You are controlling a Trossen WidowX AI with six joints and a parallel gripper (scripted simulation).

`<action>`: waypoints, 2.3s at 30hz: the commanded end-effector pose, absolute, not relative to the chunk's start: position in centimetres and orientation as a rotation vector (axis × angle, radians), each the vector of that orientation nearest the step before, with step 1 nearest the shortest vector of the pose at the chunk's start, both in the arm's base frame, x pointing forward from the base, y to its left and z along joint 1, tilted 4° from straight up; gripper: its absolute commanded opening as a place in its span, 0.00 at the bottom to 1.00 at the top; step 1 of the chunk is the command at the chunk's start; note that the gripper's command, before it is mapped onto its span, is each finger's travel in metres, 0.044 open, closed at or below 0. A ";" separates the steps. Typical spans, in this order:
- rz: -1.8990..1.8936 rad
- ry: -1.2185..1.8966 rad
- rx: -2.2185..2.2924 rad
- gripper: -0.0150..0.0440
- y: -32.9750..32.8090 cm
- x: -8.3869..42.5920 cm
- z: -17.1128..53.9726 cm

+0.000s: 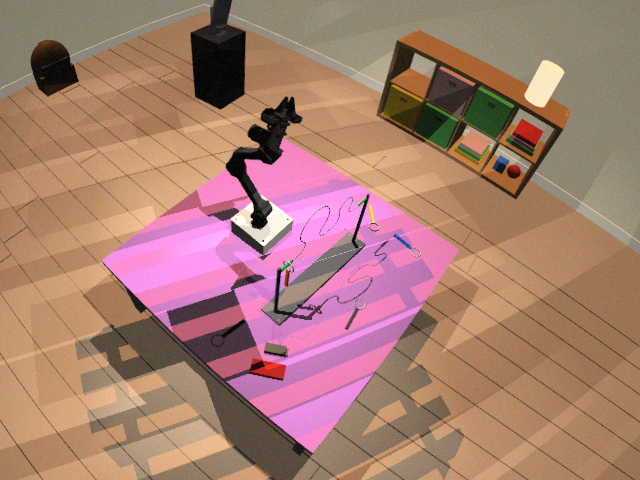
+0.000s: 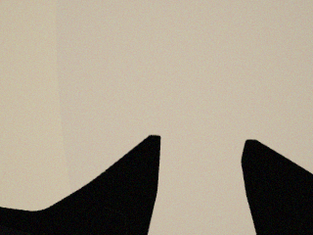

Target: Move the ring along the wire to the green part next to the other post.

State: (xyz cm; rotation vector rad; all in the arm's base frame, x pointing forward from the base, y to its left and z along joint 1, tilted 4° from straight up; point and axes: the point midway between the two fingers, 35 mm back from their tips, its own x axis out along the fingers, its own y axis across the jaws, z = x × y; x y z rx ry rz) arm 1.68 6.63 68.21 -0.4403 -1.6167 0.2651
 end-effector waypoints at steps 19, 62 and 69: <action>-0.016 -1.051 -0.663 0.53 -3.4 21.7 61.4; -0.169 -0.072 -0.186 0.53 -27.6 23.4 17.7; -0.102 0.012 -0.065 0.53 -23.9 20.8 10.6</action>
